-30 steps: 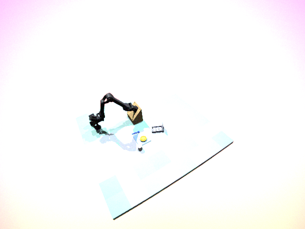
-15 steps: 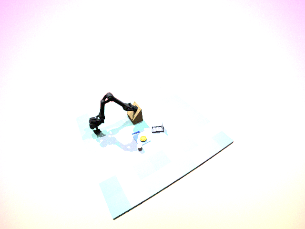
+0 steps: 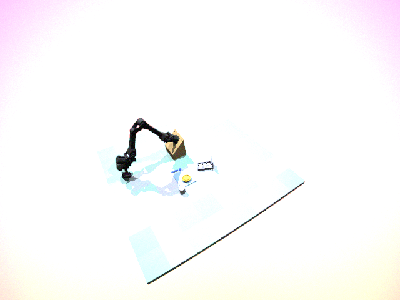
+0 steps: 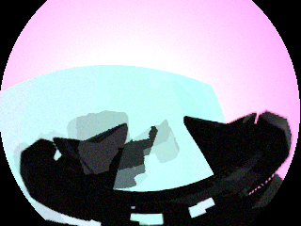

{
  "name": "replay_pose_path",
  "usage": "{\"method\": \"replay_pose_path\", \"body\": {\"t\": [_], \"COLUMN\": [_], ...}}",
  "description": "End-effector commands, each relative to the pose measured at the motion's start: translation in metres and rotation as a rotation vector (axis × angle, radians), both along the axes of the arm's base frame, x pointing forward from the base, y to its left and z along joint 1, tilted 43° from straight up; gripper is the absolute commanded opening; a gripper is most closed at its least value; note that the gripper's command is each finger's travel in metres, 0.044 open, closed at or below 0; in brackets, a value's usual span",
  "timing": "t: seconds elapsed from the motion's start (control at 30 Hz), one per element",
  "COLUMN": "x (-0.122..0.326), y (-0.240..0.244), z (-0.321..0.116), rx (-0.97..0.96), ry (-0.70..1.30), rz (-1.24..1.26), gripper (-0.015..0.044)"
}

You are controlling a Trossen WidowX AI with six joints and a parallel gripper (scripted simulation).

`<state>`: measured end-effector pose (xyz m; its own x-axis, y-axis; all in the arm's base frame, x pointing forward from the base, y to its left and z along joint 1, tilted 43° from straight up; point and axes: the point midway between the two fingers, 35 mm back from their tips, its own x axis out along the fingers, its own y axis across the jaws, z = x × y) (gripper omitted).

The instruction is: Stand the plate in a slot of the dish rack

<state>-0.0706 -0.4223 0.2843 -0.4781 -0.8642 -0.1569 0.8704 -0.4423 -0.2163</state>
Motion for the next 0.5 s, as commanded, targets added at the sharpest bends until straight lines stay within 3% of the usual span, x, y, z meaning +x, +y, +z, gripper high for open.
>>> {"method": "replay_pose_path", "body": {"t": [0.0,0.2,0.47], "x": [0.024,0.047,0.117], "y": [-0.005,-0.008,-0.009], "z": [-0.003,-0.006,-0.014], "rx": [-0.005,-0.005,0.046], "ry": [-0.056,-0.102,-0.112], "rz": [0.049,0.088,0.223], "gripper": [0.04,0.04,0.04]}}
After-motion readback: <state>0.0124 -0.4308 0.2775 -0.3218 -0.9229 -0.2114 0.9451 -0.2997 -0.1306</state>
